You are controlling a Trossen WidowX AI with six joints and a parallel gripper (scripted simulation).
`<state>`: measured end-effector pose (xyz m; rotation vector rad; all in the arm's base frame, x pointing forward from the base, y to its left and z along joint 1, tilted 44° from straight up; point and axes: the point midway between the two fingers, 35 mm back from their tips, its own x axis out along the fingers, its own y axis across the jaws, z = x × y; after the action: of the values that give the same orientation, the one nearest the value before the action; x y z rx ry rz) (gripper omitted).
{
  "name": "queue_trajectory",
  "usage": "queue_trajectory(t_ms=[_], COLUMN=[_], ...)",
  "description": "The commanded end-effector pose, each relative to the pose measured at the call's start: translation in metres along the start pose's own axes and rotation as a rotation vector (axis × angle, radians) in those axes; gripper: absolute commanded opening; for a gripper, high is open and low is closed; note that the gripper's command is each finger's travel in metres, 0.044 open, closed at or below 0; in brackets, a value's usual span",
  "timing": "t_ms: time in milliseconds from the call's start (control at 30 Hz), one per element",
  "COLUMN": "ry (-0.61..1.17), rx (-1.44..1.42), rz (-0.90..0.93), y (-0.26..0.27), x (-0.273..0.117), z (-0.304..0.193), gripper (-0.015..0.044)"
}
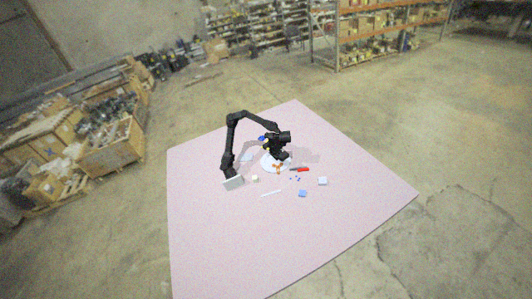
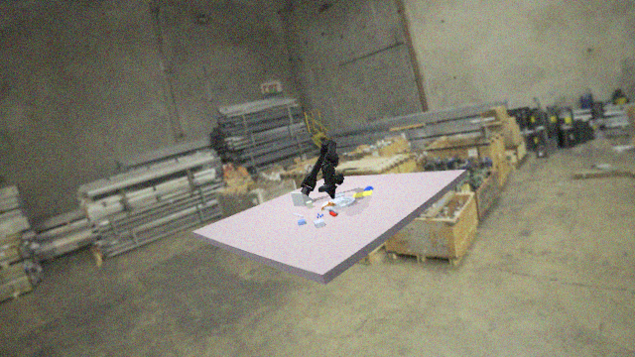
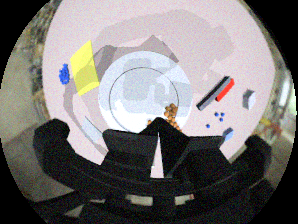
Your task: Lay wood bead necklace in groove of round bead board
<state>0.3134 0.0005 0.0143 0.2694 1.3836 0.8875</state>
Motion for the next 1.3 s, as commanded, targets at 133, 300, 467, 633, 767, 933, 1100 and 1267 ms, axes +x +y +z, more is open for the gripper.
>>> queue_trajectory(t_ms=[133, 300, 467, 633, 767, 933, 1100, 1267], ry=[0.000, -0.001, -0.001, -0.001, 0.001, 0.001, 0.001, 0.000], rx=[0.006, 0.006, 0.006, 0.005, 0.001, 0.001, 0.001, 0.003], rz=[0.008, 0.008, 0.009, 0.009, 0.004, 0.004, 0.004, 0.005], y=[0.020, 0.020, 0.020, 0.021, 0.020, 0.020, 0.020, 0.020], x=[0.001, 0.006, 0.014, 0.022, 0.021, 0.021, 0.021, 0.013], z=[0.004, 0.004, 0.004, 0.004, 0.004, 0.004, 0.004, 0.004], gripper=[0.0000, 0.0000, 0.0000, 0.0000, 0.0026, 0.0157, 0.0289, 0.0420])
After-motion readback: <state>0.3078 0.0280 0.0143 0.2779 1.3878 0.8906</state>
